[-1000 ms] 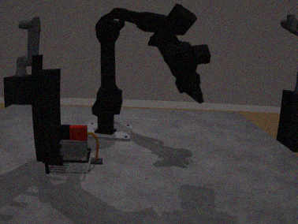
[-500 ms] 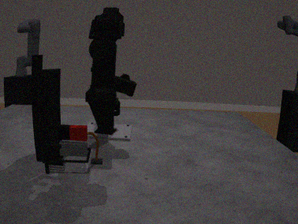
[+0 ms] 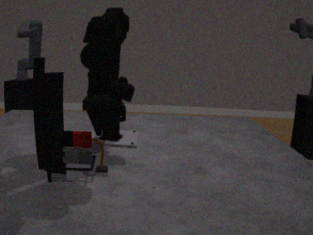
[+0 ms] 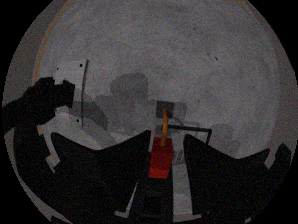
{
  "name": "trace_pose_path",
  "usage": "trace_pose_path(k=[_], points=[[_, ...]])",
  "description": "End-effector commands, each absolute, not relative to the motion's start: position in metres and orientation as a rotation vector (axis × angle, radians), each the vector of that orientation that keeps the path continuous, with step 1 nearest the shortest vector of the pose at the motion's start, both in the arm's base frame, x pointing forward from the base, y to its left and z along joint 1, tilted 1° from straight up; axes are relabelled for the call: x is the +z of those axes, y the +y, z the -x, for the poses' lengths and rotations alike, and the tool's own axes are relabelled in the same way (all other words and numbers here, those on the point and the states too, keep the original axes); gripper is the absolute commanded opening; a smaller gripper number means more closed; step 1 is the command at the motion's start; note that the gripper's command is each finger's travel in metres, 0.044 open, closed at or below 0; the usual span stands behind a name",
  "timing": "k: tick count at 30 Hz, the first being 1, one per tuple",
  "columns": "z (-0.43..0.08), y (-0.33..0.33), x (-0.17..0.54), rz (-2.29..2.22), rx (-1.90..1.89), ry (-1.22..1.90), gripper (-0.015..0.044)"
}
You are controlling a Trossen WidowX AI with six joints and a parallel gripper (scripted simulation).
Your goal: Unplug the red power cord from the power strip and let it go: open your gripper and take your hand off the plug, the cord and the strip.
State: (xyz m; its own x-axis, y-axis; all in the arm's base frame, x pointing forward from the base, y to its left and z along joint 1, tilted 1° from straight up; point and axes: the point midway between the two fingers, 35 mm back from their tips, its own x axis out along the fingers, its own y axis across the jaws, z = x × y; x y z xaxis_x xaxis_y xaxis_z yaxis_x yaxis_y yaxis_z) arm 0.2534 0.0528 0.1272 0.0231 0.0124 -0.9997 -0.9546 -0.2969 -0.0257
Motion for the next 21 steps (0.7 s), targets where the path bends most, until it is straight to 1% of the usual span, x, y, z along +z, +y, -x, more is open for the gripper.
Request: trace_pose_path(k=[1,21], points=[[-0.255,0.048,0.128,1.431,1.417,1.021,0.0160],[-0.262,0.020,0.127,1.433,1.416,1.023,0.0160]])
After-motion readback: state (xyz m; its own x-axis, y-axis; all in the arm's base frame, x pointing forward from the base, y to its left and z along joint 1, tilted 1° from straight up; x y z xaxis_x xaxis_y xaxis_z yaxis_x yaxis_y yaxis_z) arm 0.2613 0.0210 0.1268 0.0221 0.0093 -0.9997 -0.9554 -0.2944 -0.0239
